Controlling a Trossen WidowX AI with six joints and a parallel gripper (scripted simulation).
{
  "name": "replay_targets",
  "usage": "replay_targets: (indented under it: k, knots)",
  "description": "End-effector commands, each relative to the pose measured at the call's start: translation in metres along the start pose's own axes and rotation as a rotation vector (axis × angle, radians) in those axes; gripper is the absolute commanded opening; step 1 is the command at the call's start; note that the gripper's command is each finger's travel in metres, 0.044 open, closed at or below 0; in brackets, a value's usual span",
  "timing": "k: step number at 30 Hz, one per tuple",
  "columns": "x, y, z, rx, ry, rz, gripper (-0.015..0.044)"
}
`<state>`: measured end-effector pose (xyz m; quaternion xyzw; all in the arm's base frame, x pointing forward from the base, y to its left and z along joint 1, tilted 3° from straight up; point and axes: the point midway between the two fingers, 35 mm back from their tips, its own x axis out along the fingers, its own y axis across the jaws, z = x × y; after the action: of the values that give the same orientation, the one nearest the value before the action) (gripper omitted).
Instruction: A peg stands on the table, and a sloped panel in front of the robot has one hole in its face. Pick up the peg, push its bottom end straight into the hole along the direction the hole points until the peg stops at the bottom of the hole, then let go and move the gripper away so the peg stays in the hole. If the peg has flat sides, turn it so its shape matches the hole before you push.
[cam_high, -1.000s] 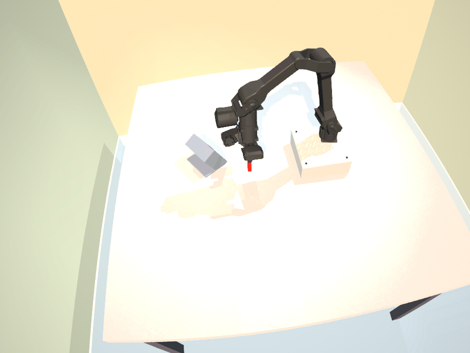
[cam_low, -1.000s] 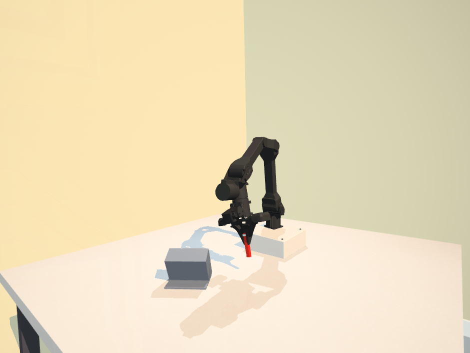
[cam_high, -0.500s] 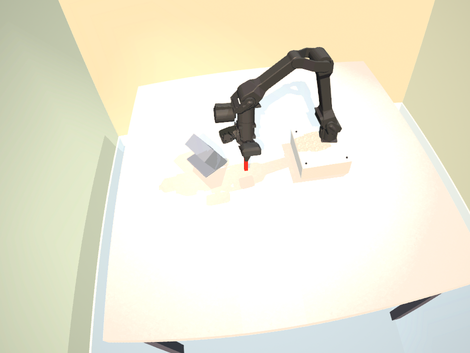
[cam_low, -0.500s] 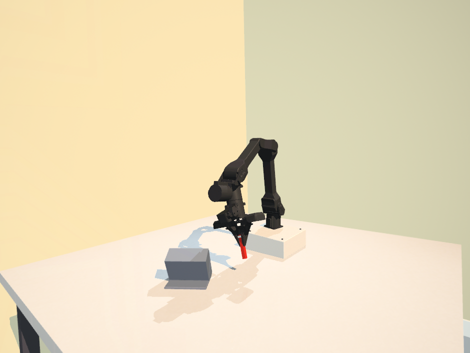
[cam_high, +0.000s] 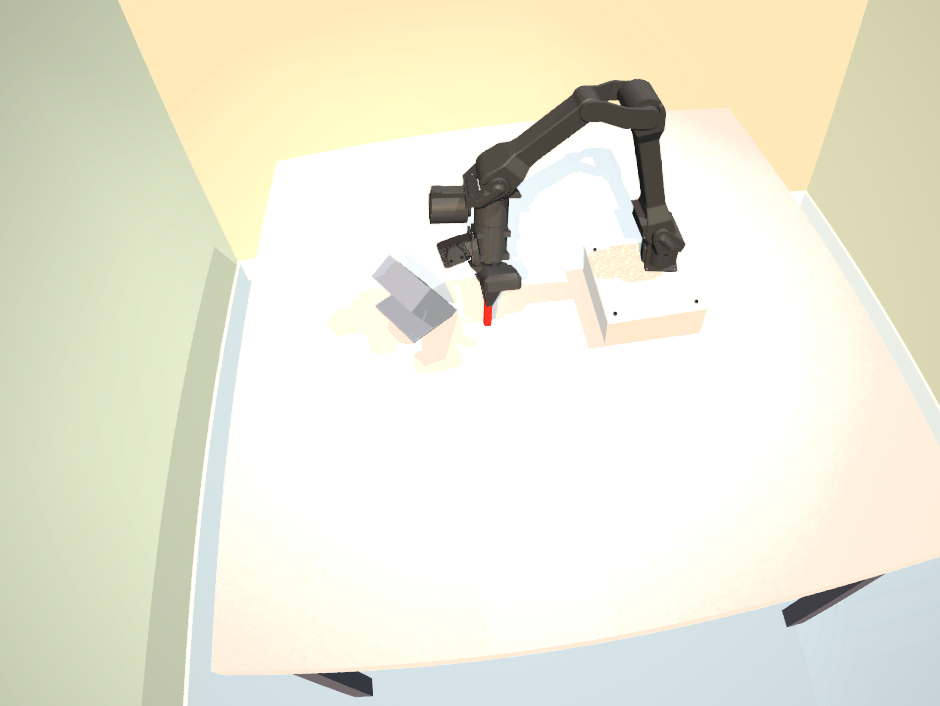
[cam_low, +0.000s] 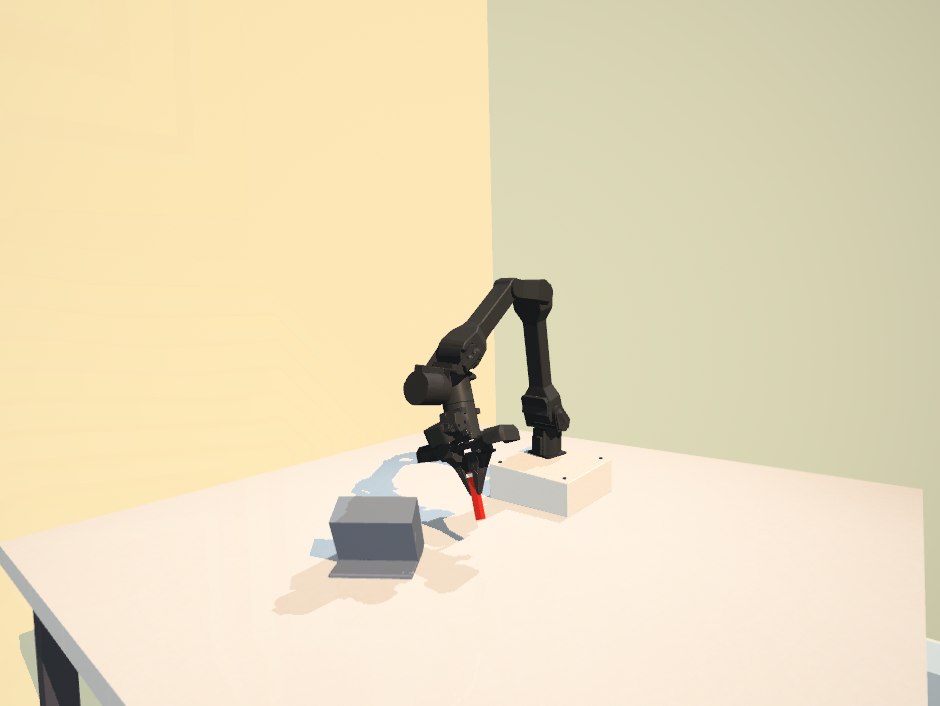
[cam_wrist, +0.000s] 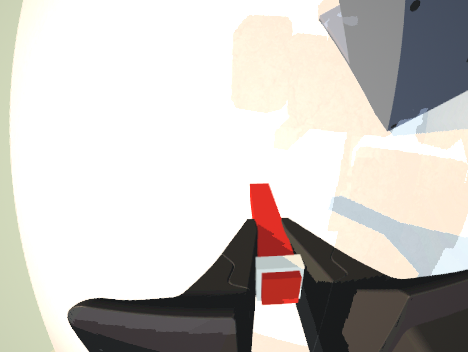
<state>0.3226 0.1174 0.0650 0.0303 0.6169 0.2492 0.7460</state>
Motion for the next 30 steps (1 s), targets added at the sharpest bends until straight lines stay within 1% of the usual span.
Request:
replay_targets:
  k: [1, 30]
  knots:
    - [0.000, -0.005, 0.001, -0.012, -0.018, 0.018, 0.0000]
    - [-0.004, -0.039, 0.010, -0.099, -0.152, 0.098, 0.0000]
